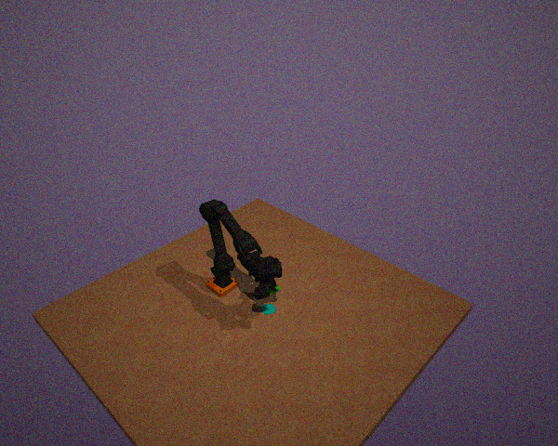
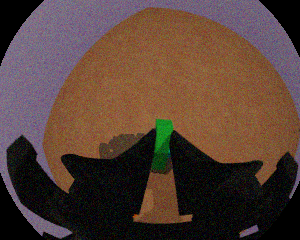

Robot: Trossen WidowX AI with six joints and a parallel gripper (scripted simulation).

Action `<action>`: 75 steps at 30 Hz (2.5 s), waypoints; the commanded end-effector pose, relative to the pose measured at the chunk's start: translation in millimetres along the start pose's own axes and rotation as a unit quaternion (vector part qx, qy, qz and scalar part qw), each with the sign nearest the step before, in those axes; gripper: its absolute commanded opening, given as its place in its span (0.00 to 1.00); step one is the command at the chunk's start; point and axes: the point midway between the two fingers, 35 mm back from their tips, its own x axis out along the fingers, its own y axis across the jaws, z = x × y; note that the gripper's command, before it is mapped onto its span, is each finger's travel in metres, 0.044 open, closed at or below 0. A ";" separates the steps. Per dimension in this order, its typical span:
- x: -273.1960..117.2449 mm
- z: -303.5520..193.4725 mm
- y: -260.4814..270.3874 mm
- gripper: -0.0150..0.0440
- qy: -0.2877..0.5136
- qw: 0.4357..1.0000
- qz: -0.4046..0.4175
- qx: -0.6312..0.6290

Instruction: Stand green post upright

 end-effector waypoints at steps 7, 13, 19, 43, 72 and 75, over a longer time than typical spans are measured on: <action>0.1 0.4 -1.8 0.29 -0.039 0.999 0.006 0.001; -0.1 0.4 -3.1 0.29 -0.060 0.998 0.009 0.002; -0.6 0.2 -4.4 0.29 -0.082 0.997 0.011 0.002; -4.8 -1.6 -8.2 0.29 -0.166 0.986 0.018 -0.003; -13.8 -7.3 -8.9 0.29 -0.262 0.965 0.019 -0.022; -14.9 -8.2 -8.6 0.29 -0.271 0.962 0.019 -0.025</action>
